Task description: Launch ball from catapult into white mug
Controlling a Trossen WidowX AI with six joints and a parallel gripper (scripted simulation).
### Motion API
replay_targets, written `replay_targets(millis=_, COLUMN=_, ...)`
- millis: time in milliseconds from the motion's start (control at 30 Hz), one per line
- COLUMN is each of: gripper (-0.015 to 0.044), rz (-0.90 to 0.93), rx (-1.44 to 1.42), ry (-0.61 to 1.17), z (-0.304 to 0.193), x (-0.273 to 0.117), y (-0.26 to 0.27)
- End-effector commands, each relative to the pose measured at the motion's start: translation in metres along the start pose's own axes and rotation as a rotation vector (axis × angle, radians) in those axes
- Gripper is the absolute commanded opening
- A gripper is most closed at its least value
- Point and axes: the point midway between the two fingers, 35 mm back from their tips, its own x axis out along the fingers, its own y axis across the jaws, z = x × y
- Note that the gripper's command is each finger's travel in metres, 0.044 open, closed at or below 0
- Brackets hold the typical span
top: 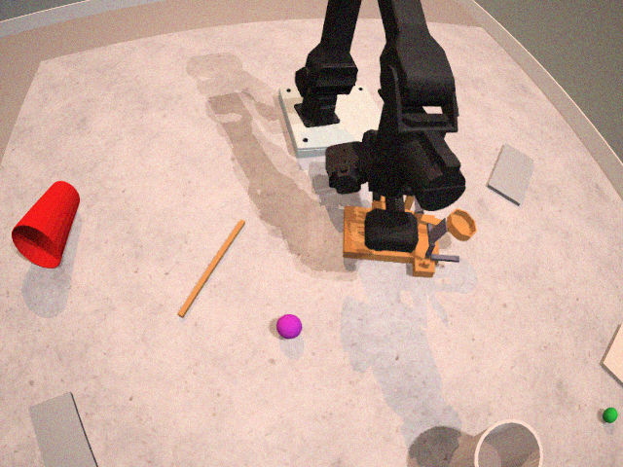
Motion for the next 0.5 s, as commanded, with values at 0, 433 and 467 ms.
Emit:
replay_targets(millis=0, gripper=0.0309, rz=0.000, rx=0.000, ry=0.000, z=0.000, x=0.000, y=0.000)
replay_targets(millis=433, gripper=0.0085, rz=0.000, rx=0.000, ry=0.000, z=0.000, x=-0.003, y=0.000)
replay_targets(millis=467, gripper=0.0059, rz=-0.001, rx=0.000, ry=0.000, z=0.000, x=-0.011, y=0.001)
